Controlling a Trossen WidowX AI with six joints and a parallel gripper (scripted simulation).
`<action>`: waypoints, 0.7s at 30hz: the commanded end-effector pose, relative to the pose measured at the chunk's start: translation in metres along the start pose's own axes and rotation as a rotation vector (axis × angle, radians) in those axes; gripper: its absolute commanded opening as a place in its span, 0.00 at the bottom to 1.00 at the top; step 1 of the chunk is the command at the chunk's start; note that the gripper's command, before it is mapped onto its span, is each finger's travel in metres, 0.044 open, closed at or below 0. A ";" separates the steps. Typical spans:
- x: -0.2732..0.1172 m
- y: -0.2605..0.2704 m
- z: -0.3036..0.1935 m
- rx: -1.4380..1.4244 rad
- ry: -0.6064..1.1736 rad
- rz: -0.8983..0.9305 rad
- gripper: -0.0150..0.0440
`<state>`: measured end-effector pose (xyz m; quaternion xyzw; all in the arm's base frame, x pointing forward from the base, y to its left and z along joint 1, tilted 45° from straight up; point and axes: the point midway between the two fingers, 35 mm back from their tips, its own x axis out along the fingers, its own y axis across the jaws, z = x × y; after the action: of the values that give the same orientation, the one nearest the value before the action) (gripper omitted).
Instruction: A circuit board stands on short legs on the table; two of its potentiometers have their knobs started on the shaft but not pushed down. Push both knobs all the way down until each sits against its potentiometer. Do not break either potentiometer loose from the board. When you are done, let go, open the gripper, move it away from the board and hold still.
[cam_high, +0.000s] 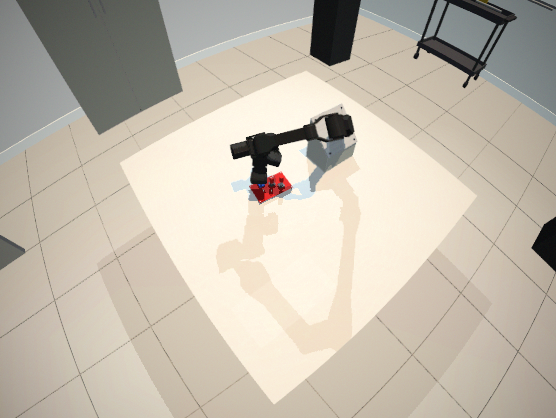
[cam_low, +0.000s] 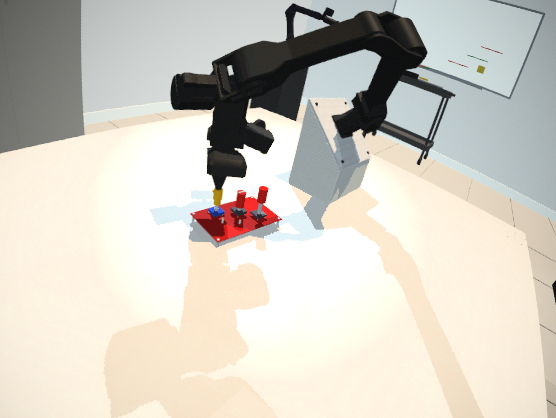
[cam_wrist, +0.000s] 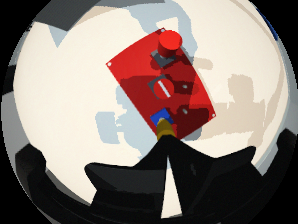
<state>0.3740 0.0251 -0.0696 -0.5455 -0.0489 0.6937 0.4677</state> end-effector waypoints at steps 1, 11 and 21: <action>0.018 -0.002 0.001 -0.024 -0.015 0.011 0.25; 0.020 -0.002 0.001 -0.024 -0.015 0.010 0.25; 0.023 -0.002 0.001 -0.024 -0.016 0.010 0.25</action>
<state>0.3740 0.0279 -0.0724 -0.5458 -0.0482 0.6927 0.4690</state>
